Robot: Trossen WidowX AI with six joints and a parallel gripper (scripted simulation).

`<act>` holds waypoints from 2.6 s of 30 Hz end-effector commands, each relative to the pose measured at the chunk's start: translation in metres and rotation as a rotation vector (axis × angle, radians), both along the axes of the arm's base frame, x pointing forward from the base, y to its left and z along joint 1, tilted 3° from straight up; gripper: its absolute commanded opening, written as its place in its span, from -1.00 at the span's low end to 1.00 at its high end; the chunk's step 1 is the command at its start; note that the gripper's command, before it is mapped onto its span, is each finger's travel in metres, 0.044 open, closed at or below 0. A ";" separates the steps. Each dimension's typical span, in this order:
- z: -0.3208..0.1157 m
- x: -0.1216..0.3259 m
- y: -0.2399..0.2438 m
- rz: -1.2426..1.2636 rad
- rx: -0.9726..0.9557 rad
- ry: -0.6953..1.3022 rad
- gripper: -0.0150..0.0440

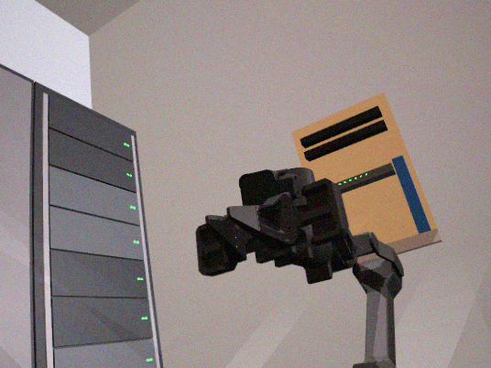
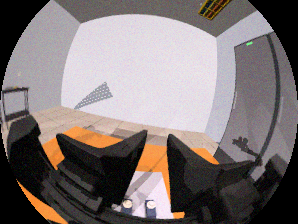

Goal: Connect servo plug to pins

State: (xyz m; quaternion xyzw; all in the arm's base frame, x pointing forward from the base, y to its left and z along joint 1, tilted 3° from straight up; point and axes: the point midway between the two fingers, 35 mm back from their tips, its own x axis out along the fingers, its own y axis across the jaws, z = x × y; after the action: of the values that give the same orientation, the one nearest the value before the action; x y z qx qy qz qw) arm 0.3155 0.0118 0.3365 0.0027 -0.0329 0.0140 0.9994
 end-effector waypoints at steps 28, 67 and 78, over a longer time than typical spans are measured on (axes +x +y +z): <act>-0.062 0.072 0.043 0.249 -0.679 0.466 -0.10; -0.173 0.089 0.130 1.189 -1.555 0.769 -0.10; -0.203 0.076 0.150 1.556 -1.719 0.740 -0.10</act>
State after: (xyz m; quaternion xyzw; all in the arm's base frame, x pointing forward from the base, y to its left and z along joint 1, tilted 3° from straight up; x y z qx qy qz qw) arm 0.3946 0.1564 0.1388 -0.6360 0.2966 0.6009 0.3828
